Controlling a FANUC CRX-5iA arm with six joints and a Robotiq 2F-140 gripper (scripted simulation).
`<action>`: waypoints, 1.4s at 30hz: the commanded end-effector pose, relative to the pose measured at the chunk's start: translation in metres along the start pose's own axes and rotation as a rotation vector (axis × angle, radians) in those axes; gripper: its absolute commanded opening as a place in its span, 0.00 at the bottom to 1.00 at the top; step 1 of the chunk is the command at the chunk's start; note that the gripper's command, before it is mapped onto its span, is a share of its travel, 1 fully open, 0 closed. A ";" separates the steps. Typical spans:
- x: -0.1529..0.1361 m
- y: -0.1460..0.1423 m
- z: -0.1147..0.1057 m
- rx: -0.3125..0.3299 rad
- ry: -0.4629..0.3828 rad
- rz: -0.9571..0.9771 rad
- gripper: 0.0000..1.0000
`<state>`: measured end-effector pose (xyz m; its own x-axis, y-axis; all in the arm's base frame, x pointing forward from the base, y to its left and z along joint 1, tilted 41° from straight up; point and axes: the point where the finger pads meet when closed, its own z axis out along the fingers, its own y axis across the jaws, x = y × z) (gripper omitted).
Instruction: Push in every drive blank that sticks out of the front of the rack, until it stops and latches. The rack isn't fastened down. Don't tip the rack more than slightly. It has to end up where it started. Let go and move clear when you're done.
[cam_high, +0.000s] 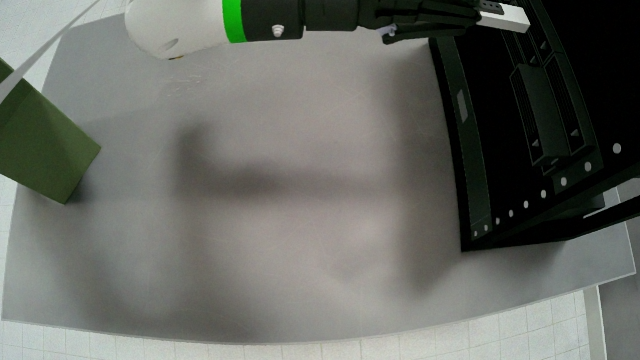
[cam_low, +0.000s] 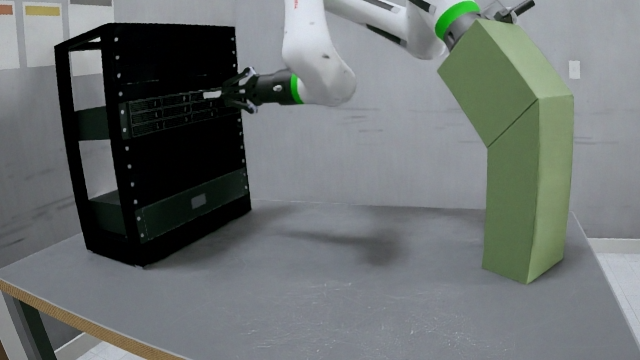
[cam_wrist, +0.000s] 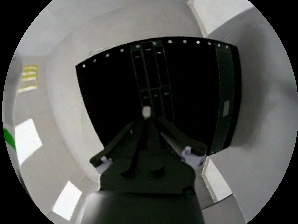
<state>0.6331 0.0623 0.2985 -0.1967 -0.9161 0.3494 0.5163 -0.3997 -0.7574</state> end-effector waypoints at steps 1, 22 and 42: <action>0.000 -0.001 0.000 0.001 0.000 0.001 0.10; 0.000 -0.001 0.004 0.001 0.000 0.001 0.10; 0.000 -0.001 0.009 0.001 0.000 0.001 0.10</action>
<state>0.6391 0.0626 0.3025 -0.1967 -0.9161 0.3494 0.5163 -0.3997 -0.7574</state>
